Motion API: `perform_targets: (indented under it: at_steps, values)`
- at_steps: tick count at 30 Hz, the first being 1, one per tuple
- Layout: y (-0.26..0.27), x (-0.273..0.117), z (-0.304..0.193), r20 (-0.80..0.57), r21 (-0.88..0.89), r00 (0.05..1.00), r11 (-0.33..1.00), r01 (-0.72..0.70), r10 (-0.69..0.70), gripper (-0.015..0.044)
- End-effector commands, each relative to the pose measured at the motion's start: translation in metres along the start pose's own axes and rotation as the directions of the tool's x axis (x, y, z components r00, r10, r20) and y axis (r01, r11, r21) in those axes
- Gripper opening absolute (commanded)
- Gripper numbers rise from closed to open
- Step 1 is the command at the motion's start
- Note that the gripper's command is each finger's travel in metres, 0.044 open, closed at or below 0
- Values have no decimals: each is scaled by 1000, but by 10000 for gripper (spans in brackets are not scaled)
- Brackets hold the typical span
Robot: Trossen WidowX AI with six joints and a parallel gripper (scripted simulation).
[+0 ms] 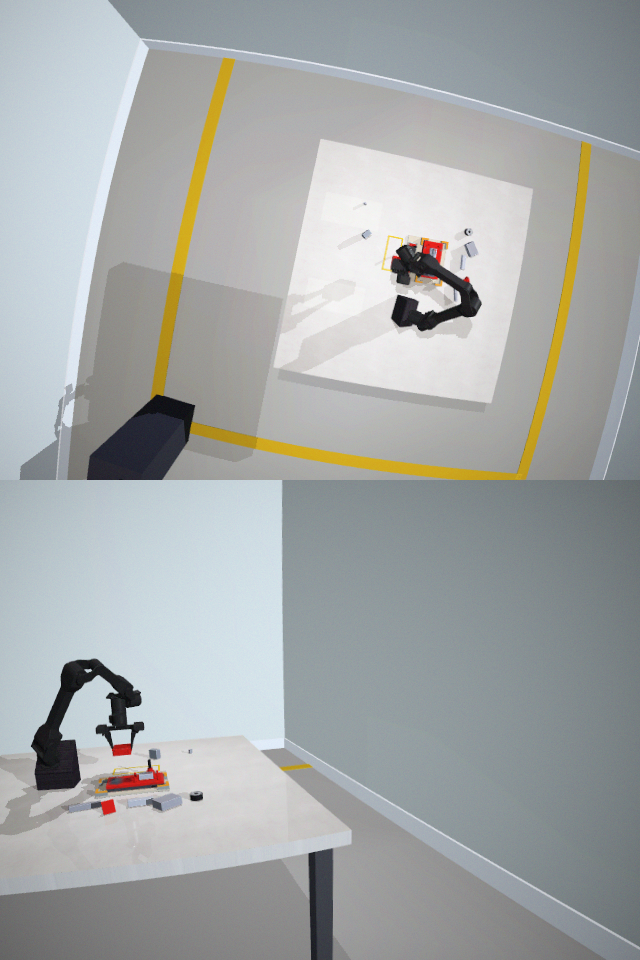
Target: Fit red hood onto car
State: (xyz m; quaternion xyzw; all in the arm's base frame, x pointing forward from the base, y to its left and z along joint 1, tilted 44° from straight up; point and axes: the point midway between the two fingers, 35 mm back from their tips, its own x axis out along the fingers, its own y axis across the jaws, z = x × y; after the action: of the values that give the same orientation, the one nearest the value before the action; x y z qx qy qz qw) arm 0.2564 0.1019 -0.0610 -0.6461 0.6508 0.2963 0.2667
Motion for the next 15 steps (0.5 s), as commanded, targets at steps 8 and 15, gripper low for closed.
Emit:
perform_targets:
  at_steps: [8, 15]
  values:
    - [-2, -11, -2, 2, 23, 1000, 1000, 1, -1, 0]
    - [-23, -15, -24, 14, 259, 1000, 966, 1, -4, 0]
